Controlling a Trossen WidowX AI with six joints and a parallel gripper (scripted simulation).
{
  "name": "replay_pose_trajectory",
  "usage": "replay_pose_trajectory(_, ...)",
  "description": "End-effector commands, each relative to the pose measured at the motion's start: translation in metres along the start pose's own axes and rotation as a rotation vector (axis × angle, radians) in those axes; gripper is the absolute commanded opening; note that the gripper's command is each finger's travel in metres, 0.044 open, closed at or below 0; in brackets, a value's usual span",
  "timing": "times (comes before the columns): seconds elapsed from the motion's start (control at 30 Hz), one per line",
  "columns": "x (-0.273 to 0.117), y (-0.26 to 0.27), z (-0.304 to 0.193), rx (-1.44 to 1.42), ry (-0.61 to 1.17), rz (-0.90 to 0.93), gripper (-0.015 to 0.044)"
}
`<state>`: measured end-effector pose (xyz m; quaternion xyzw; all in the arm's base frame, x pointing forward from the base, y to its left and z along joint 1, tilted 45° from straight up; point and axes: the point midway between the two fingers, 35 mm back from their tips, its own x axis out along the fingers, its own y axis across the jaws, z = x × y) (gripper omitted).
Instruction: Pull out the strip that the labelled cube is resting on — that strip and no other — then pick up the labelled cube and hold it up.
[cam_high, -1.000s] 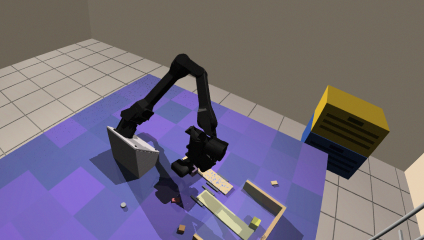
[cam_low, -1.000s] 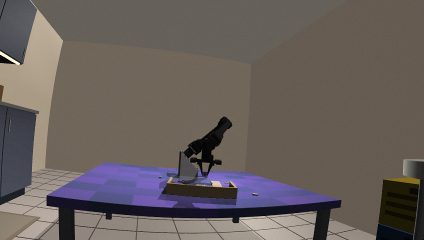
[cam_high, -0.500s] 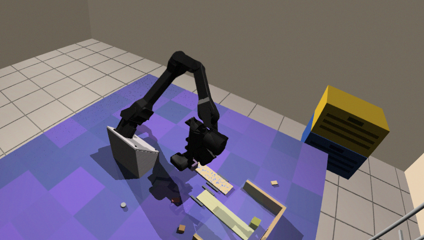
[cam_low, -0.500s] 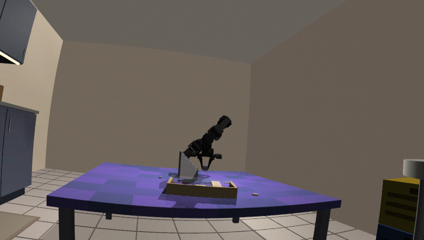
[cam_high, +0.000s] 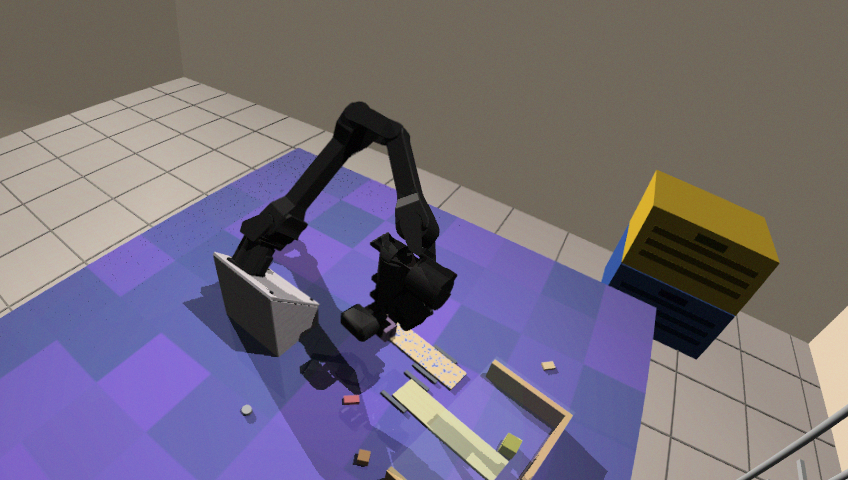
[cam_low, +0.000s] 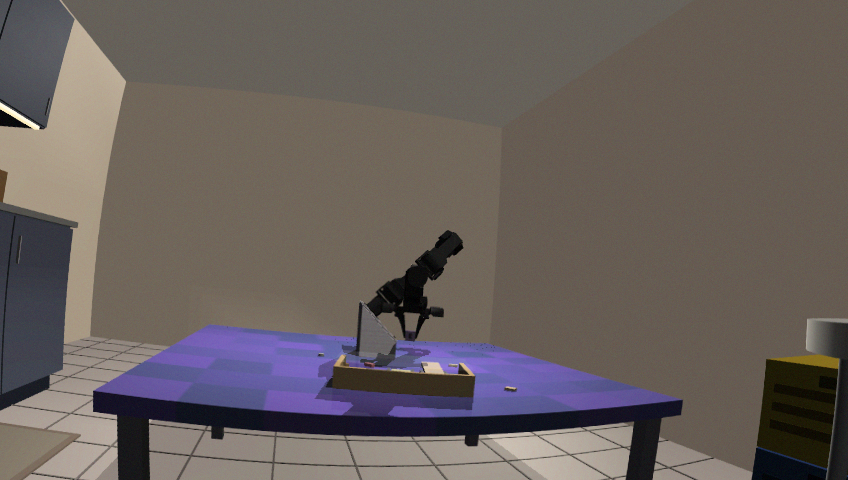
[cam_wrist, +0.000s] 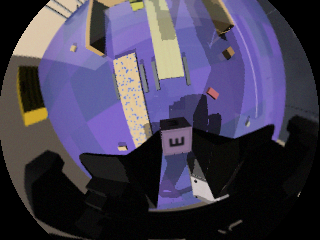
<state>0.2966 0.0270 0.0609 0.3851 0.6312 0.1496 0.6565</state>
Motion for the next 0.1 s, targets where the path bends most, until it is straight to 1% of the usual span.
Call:
replay_pose_trajectory(0.0, -0.0005, 0.0007, 0.0001, -0.005, -0.001, 0.003, 0.0000)
replay_pose_trajectory(0.07, -0.0005, 0.0007, 0.0001, -0.005, -0.001, 0.003, 0.0000)
